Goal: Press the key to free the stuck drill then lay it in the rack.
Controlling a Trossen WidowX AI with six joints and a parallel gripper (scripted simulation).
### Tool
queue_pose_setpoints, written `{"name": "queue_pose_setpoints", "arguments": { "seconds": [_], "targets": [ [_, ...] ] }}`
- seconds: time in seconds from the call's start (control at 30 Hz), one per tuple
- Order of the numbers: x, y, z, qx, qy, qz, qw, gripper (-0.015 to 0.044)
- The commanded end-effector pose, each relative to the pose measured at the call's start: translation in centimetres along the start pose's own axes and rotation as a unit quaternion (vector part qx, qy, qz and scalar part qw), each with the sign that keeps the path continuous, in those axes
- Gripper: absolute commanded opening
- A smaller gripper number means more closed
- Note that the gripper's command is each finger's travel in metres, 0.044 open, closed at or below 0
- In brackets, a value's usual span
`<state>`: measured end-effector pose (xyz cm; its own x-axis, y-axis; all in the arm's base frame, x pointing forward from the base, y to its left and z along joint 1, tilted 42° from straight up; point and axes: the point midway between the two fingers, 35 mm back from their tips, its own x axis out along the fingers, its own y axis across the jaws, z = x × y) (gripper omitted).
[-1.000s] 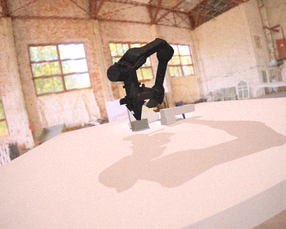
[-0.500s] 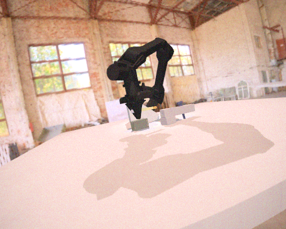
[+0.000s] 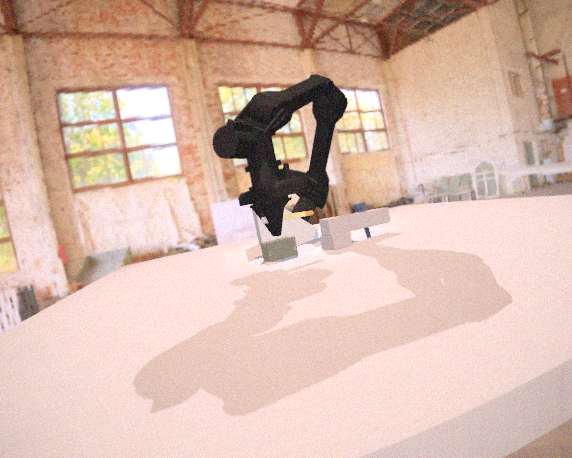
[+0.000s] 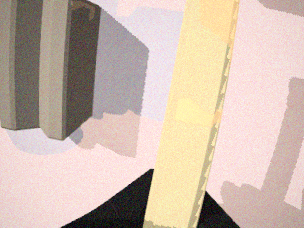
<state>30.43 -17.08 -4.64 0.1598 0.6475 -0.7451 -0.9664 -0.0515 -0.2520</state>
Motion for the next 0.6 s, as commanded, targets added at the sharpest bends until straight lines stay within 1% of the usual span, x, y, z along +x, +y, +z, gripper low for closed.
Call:
{"name": "queue_pose_setpoints", "arguments": {
  "seconds": [0.0, 0.4, 0.57],
  "targets": [
    [-0.33, -0.05, -0.02, -0.004, 0.002, 0.0, 1.0, 0.0],
    [-0.64, -0.03, -0.04, -0.004, 0.002, 0.0, 1.0, 0.0],
    [-0.41, 0.87, -0.19, -0.004, 0.002, 0.0, 1.0, 0.0]
  ]
}}
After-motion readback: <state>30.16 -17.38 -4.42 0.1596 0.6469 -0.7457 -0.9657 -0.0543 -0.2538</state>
